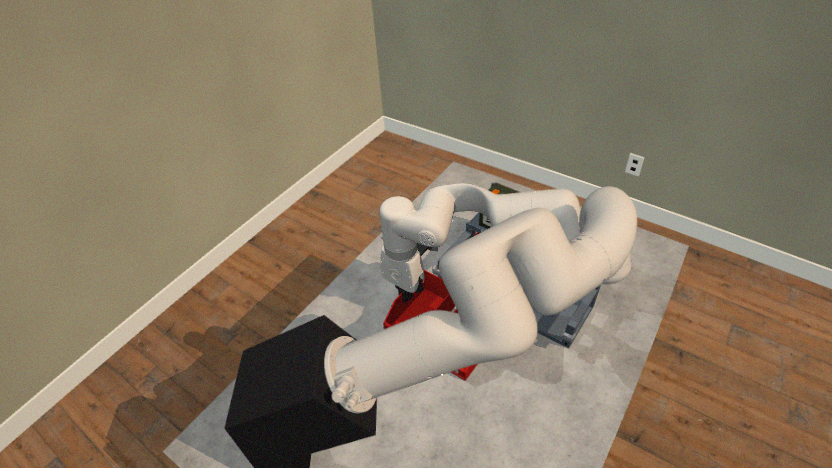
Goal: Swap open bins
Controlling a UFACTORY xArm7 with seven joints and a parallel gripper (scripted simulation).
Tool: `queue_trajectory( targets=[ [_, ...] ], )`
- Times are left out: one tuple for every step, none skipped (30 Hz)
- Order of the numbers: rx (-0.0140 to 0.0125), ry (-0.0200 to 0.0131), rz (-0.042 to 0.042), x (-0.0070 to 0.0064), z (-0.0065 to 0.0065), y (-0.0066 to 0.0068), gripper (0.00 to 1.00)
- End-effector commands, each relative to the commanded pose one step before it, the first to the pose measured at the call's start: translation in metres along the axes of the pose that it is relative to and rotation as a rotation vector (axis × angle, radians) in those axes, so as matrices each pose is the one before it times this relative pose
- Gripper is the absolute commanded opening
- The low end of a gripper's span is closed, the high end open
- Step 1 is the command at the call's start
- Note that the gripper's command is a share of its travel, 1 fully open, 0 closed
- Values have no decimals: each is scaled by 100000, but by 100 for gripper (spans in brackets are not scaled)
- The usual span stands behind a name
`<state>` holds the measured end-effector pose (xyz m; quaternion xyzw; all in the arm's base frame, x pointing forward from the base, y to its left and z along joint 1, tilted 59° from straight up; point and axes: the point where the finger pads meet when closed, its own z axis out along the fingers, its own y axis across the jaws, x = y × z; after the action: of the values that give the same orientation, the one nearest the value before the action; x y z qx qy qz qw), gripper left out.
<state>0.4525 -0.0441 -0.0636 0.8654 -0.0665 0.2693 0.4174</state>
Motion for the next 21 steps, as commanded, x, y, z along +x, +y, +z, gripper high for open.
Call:
queue_trajectory(
  targets=[
    [419, 218, -54, 70, -14, -155, 0],
    [0, 0, 0, 1, 38, 0, 0],
    [0, 0, 0, 0, 26, 0, 0],
    [0, 0, 0, 0, 15, 0, 0],
    [0, 0, 0, 0, 6, 0, 0],
    [0, 0, 0, 0, 1, 0, 0],
    [0, 0, 0, 0, 0, 0, 0],
    [0, 0, 0, 0, 0, 0, 0],
    [0, 0, 0, 0, 0, 0, 0],
    [0, 0, 0, 0, 0, 0, 0],
    [0, 0, 0, 0, 0, 0, 0],
    [0, 0, 0, 0, 0, 0, 0],
    [0, 0, 0, 0, 0, 0, 0],
    [0, 0, 0, 0, 0, 0, 0],
    [0, 0, 0, 0, 0, 0, 0],
    [0, 0, 0, 0, 0, 0, 0],
    [0, 0, 0, 0, 0, 0, 0],
    [0, 0, 0, 0, 0, 0, 26],
    [0, 0, 0, 0, 0, 0, 26],
    [0, 0, 0, 0, 0, 0, 26],
    [0, 0, 0, 0, 0, 0, 26]
  ],
)
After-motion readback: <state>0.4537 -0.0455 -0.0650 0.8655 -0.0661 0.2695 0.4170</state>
